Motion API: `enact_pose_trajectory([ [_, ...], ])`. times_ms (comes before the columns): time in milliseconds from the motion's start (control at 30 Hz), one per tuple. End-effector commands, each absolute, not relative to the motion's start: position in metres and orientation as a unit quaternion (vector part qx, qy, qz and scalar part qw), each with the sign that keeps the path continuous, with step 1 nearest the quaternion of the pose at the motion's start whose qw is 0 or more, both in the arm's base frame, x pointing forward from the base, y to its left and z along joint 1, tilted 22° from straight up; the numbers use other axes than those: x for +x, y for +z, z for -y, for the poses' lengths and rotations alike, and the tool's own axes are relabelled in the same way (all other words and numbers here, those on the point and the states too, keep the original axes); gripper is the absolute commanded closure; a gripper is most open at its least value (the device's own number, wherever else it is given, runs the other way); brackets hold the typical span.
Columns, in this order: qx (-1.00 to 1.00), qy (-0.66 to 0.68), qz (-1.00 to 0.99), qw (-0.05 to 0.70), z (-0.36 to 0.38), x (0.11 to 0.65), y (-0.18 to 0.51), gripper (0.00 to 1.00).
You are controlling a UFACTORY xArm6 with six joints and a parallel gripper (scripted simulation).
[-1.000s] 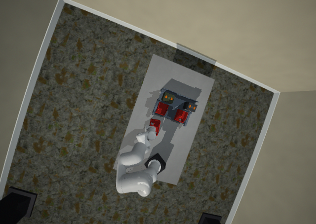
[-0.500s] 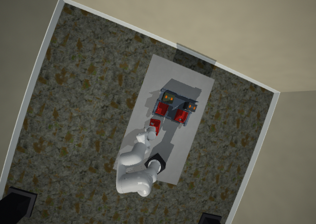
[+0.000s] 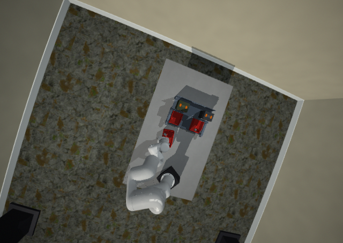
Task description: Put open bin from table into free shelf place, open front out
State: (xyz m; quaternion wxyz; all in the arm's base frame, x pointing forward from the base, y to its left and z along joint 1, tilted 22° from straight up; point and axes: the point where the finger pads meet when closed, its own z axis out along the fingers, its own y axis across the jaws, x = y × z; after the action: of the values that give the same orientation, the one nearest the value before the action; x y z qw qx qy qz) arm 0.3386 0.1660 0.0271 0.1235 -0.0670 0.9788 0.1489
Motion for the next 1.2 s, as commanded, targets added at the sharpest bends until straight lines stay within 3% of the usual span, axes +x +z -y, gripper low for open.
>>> enact_pose_trajectory([
  [0, -0.067, 0.149, -0.979, 0.125, -0.164, 0.338, 0.035, 1.0],
  [1167, -0.067, 0.149, -0.979, 0.125, -0.157, 0.333, 0.058, 1.0],
])
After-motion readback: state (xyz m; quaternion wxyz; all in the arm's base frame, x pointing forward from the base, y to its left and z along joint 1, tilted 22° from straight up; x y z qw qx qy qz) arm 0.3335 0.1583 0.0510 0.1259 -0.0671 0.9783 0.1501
